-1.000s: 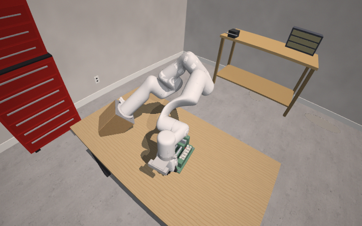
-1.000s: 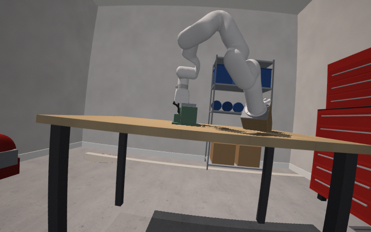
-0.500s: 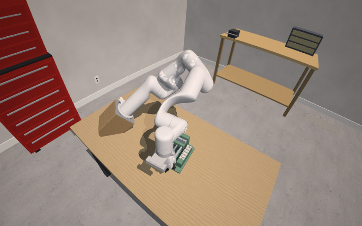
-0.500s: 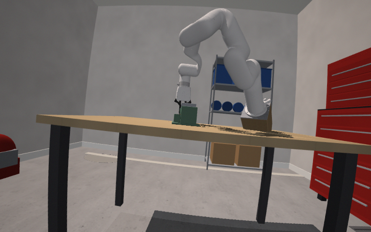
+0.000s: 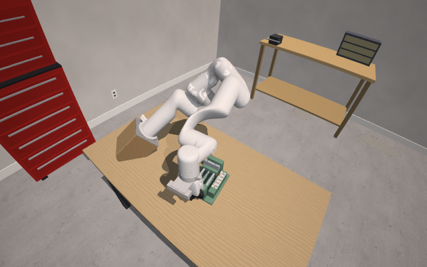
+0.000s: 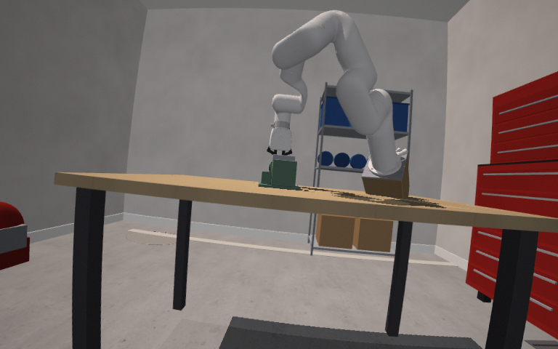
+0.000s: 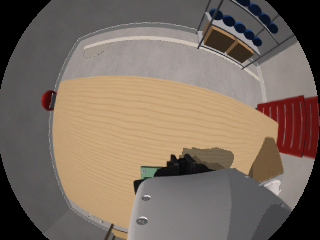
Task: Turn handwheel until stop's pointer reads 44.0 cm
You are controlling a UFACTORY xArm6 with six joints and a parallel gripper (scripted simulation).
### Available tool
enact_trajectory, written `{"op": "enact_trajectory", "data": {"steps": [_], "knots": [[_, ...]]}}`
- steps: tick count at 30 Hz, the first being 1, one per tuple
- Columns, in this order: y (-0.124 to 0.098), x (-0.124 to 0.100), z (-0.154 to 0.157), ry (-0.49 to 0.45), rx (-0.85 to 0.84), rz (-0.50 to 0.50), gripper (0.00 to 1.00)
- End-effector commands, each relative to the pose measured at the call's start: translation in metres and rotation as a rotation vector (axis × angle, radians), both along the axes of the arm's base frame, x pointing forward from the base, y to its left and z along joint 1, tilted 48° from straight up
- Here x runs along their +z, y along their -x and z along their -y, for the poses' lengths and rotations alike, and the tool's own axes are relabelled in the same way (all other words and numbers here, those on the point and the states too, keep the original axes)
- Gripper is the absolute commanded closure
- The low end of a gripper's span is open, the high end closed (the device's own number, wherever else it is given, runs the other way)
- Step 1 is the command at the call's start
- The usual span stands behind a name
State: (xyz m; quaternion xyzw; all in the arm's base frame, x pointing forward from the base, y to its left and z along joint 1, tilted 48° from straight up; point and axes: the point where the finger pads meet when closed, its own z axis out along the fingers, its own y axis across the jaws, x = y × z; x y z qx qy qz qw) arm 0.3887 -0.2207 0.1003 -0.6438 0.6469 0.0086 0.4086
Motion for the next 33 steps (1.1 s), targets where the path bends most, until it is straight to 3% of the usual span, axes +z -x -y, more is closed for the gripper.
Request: {"op": "enact_trajectory", "data": {"steps": [1, 17, 33], "knots": [[0.005, -0.003, 0.0, 0.002, -0.001, 0.001, 0.94], [0.018, -0.021, -0.01, 0.002, -0.001, 0.001, 0.94], [0.014, -0.042, -0.024, 0.002, -0.001, 0.001, 0.94]]}}
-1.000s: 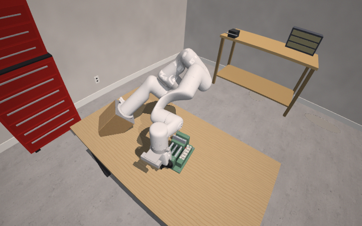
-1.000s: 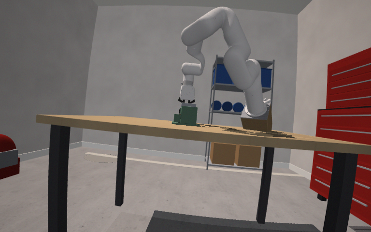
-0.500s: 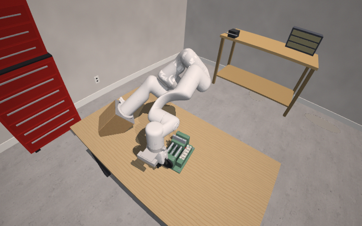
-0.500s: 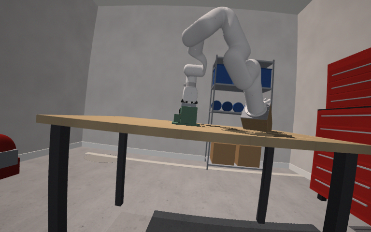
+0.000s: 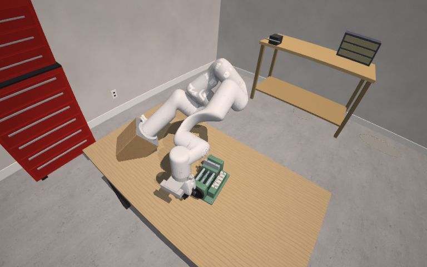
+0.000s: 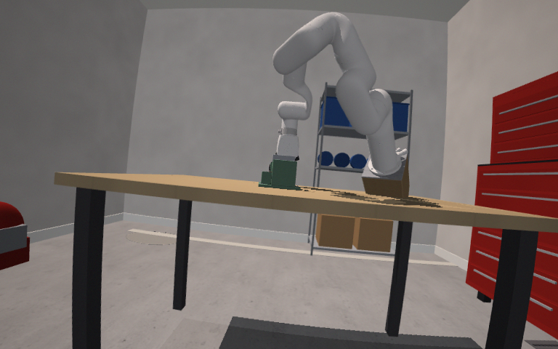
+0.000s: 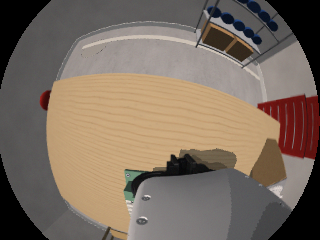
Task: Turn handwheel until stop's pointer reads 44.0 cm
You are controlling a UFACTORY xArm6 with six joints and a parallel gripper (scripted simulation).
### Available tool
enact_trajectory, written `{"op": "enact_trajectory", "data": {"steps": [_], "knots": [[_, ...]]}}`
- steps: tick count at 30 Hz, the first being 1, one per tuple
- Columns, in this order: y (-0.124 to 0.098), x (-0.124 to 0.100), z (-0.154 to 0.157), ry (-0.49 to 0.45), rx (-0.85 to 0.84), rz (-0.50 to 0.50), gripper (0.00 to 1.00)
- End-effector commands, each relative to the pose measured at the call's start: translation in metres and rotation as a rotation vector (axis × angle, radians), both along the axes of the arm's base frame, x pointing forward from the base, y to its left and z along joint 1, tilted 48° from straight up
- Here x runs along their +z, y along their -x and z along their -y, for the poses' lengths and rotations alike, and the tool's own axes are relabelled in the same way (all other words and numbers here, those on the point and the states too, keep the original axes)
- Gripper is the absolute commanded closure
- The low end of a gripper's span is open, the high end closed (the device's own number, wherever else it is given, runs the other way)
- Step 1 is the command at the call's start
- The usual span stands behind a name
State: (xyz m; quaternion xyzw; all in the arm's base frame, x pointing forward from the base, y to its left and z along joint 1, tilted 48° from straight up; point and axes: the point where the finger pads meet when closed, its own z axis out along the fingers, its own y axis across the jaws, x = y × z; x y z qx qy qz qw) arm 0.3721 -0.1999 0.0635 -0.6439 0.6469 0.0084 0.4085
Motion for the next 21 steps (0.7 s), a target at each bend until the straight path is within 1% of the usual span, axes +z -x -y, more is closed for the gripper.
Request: {"op": "enact_trajectory", "data": {"steps": [1, 6, 18, 21], "knots": [[-0.004, -0.006, -0.004, 0.002, -0.001, 0.001, 0.94], [-0.007, -0.009, -0.007, 0.002, -0.001, 0.001, 0.94], [-0.028, -0.016, -0.015, 0.002, -0.001, 0.001, 0.94], [-0.031, -0.016, -0.015, 0.002, -0.001, 0.001, 0.94]]}}
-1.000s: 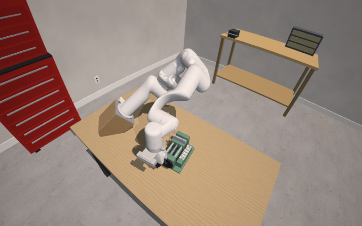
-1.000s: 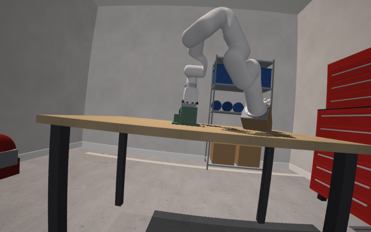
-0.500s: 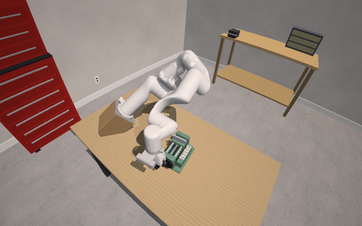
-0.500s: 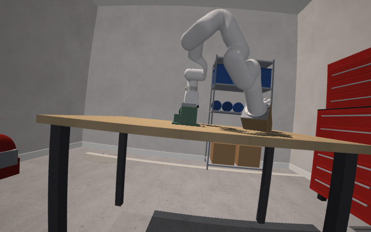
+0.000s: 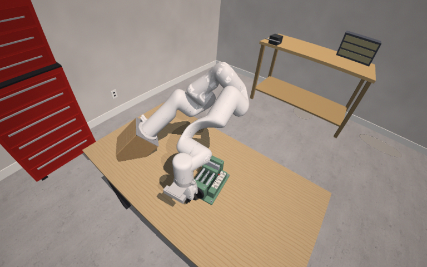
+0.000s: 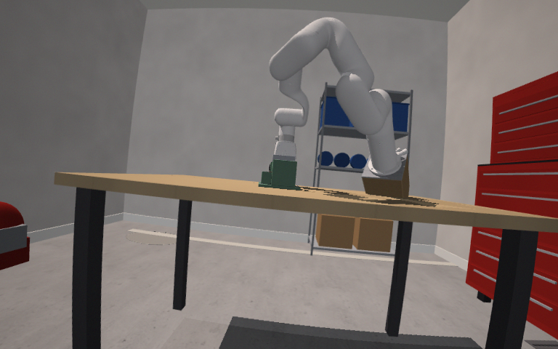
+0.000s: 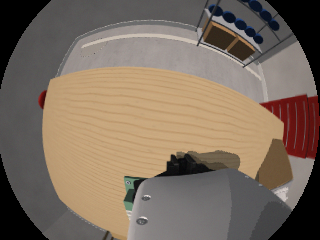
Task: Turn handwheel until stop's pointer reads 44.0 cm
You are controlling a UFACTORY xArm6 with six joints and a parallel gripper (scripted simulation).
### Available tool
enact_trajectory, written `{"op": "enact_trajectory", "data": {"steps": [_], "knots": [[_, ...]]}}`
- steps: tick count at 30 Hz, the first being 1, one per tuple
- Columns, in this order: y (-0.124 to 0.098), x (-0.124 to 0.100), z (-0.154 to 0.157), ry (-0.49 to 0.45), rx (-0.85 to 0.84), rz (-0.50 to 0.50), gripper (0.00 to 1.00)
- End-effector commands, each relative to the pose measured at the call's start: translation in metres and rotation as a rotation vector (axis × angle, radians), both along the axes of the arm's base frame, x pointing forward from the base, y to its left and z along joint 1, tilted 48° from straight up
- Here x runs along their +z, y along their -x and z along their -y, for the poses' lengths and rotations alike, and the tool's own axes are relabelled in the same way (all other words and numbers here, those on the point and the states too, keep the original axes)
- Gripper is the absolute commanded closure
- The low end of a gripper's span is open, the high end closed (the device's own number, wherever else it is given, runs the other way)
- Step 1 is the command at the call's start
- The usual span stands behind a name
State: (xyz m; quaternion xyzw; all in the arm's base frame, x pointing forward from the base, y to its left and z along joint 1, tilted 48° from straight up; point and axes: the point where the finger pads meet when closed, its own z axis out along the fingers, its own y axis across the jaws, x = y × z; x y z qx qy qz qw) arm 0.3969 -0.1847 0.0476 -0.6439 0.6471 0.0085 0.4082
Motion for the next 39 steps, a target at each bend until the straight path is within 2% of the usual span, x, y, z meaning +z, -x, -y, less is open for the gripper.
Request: {"op": "enact_trajectory", "data": {"steps": [1, 13, 24, 39], "knots": [[-0.008, 0.001, 0.0, 0.002, -0.001, 0.002, 0.94], [-0.03, 0.011, 0.002, 0.001, -0.001, 0.002, 0.94], [-0.039, 0.024, 0.009, 0.001, -0.001, 0.002, 0.94], [-0.033, 0.049, 0.026, 0.001, -0.001, 0.002, 0.94]]}}
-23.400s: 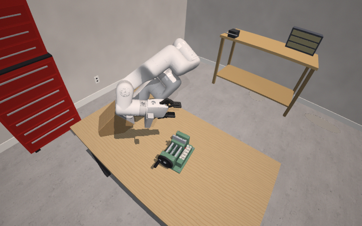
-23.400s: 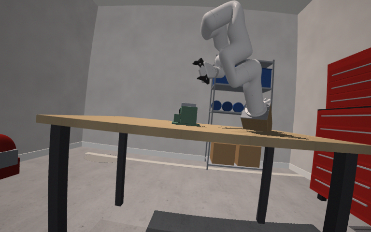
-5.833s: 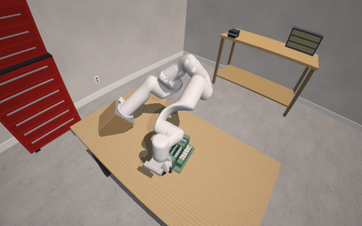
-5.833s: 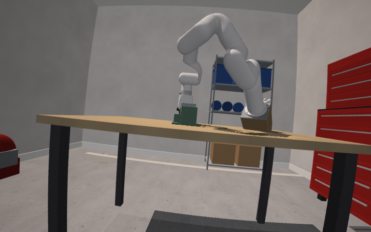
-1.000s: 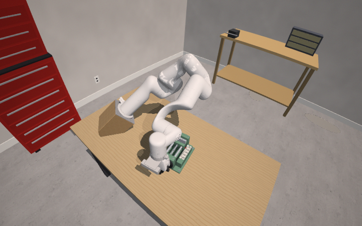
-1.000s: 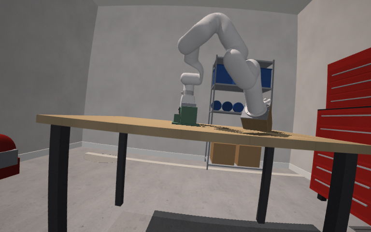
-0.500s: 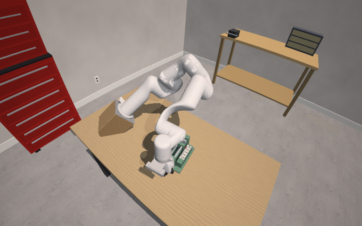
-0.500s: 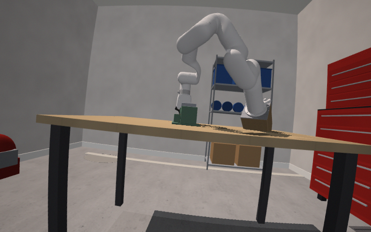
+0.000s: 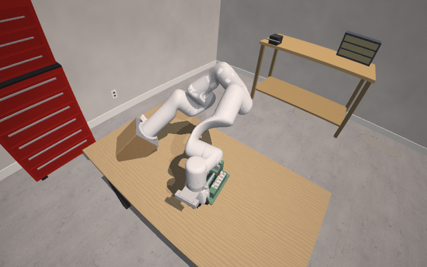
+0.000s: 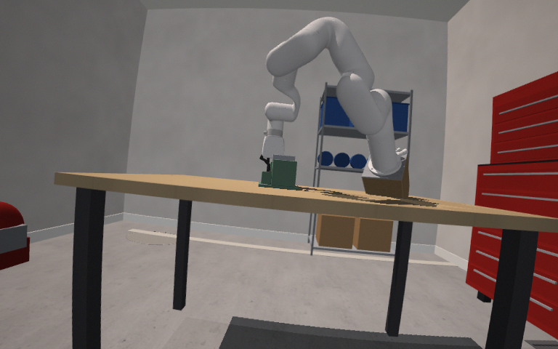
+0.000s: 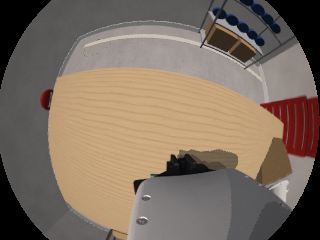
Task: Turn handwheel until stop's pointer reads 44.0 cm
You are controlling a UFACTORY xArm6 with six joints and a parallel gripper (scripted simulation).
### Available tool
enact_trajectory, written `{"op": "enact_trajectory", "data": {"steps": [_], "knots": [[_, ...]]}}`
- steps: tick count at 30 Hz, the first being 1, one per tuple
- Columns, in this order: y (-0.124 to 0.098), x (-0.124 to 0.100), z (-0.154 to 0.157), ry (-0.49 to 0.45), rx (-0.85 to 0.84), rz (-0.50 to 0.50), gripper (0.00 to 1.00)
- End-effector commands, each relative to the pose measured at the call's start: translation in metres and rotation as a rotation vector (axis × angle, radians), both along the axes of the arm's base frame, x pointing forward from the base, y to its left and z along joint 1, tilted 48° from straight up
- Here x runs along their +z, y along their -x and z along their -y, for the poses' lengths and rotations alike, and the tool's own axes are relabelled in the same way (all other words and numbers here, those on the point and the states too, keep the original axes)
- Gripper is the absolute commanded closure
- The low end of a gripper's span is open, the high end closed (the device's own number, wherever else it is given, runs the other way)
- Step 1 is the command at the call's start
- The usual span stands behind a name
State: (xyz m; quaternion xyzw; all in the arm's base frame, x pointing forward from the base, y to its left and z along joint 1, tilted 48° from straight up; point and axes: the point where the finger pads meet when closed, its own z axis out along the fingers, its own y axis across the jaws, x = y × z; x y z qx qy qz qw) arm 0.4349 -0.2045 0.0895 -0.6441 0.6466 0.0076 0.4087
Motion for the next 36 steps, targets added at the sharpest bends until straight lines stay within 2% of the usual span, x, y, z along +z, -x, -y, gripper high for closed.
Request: {"op": "enact_trajectory", "data": {"steps": [1, 16, 26, 36], "knots": [[0.006, 0.008, 0.007, 0.001, -0.001, -0.001, 0.94], [0.036, 0.015, 0.018, 0.001, -0.001, -0.001, 0.94], [0.056, 0.004, 0.015, 0.001, -0.001, -0.001, 0.94], [0.065, -0.01, 0.007, 0.001, -0.001, -0.001, 0.94]]}}
